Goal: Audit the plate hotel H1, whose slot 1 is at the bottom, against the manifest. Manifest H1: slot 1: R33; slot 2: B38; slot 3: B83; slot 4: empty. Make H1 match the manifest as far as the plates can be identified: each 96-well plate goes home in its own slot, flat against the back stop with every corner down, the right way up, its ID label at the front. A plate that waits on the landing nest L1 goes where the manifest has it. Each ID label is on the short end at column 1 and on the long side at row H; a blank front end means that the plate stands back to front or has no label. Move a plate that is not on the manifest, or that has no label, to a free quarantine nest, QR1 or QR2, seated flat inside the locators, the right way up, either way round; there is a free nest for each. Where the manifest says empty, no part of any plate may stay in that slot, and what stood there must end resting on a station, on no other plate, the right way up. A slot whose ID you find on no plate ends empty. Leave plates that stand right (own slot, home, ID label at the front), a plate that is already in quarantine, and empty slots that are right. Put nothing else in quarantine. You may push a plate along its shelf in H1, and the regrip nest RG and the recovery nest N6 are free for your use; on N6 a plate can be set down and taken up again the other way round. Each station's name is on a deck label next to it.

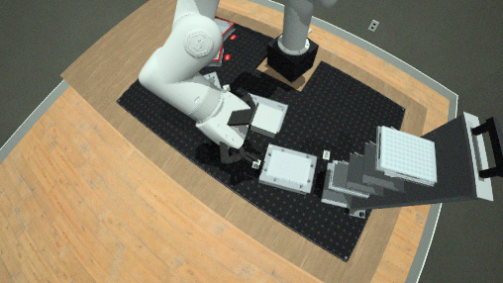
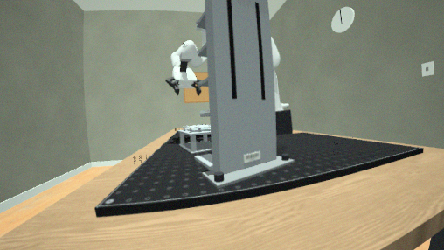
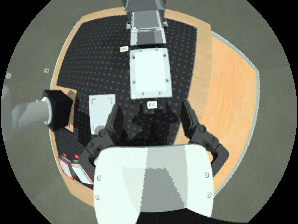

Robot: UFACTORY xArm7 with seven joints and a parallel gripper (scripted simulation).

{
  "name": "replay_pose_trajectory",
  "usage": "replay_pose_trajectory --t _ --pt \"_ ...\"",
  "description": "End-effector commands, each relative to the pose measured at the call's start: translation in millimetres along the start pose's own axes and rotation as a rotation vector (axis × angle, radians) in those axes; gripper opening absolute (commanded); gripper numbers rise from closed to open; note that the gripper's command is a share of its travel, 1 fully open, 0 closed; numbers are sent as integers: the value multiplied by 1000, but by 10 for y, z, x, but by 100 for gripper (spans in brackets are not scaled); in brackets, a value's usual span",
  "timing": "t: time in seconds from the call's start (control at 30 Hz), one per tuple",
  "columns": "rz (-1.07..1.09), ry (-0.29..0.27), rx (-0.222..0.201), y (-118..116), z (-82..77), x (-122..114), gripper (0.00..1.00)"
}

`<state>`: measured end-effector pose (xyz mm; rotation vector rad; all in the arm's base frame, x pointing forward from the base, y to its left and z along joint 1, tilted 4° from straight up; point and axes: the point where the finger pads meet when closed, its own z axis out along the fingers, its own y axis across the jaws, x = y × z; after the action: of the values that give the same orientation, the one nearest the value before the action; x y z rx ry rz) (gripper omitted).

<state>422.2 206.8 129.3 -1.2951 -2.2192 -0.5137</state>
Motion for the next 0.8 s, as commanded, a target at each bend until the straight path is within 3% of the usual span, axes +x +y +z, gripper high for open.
replay_pose_trajectory --t 0.0,0.3,0.37,0.77 --pt "-3 -67 -2 14 -11 14 100" --pt "-3 -217 -2 14 -11 15 100" --pt "-3 -217 -2 14 -11 15 100" --pt "-3 -417 -3 15 -11 16 100"
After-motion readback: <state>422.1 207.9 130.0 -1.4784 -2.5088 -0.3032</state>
